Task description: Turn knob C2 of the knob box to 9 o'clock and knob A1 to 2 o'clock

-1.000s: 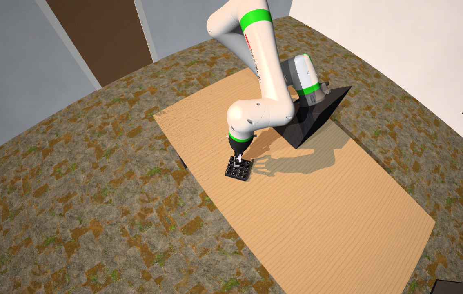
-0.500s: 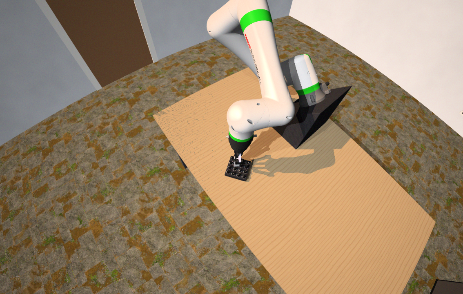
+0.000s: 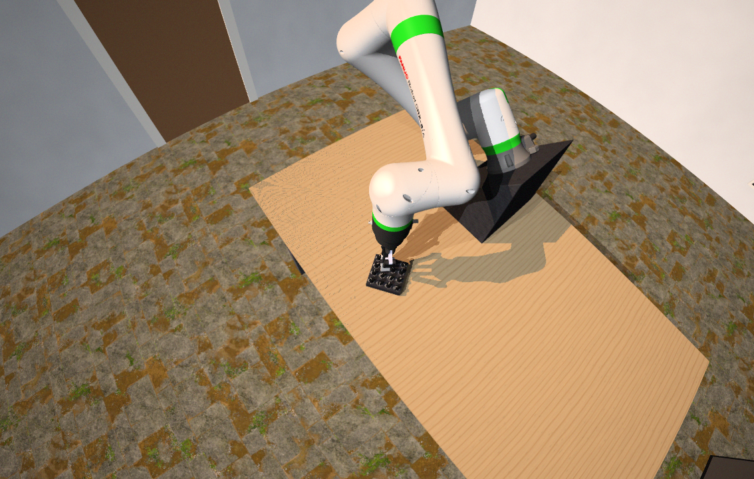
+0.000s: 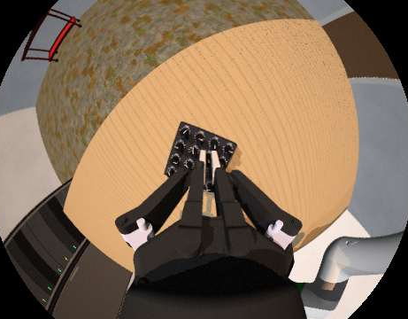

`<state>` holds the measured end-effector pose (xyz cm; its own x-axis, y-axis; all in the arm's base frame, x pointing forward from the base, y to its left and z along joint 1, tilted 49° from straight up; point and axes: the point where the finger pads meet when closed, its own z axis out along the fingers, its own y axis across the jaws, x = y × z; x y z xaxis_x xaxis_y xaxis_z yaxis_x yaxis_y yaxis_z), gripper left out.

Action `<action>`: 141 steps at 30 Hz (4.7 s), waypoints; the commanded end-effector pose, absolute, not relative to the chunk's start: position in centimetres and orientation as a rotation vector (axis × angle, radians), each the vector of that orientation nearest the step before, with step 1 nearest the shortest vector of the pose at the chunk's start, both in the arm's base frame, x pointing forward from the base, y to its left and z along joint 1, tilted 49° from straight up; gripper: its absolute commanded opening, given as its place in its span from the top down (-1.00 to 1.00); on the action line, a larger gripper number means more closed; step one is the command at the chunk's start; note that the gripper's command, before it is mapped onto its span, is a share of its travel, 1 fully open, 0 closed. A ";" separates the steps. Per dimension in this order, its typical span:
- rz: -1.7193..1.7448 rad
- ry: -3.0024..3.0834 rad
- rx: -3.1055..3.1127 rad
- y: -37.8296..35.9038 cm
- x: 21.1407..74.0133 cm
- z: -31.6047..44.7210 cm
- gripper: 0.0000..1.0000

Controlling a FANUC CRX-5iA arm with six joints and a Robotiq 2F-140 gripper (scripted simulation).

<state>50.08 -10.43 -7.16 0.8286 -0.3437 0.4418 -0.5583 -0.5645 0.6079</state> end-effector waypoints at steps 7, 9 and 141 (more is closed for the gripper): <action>0.346 -0.644 2.225 -10.4 50.1 -7.2 0.90; 0.340 -0.631 2.228 -10.4 50.1 -7.2 0.90; -0.099 0.342 2.268 -7.4 49.9 -4.5 -1.00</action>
